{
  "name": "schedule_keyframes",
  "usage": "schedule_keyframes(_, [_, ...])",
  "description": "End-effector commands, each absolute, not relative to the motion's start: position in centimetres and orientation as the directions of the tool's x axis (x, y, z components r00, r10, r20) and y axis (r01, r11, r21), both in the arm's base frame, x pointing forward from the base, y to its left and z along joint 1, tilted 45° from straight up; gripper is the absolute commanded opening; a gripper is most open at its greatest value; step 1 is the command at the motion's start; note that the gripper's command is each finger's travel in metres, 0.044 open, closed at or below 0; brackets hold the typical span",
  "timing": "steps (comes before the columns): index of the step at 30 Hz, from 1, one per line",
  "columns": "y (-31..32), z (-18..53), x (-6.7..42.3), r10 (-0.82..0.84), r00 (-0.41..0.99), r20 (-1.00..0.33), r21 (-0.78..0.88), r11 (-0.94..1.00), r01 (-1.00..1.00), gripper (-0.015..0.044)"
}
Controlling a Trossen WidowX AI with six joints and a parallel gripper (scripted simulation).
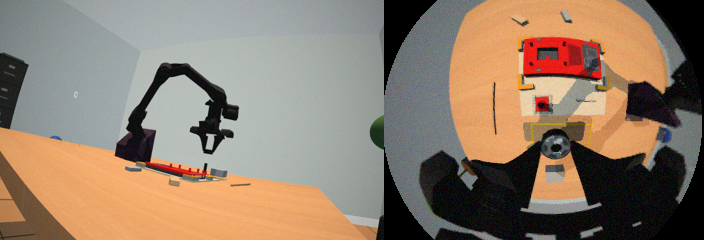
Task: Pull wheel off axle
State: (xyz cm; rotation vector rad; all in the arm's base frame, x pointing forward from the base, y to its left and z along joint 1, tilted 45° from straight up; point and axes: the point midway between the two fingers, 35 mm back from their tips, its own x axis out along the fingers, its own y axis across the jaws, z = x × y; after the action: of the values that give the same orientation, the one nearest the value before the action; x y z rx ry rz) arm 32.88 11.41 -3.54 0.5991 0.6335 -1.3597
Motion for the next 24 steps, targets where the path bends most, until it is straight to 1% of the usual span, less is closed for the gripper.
schedule_keyframes(1, [12.6,-5.1,31.4,-0.690,0.093,-0.717,0.017,0.117,0.993,0.0000])
schedule_keyframes(9, [14.4,-6.8,29.3,-0.689,0.090,-0.719,0.028,0.101,0.994,0.0000])
schedule_keyframes(24, [13.1,-8.3,29.4,-0.690,0.090,-0.718,0.028,0.101,0.994,0.0000])
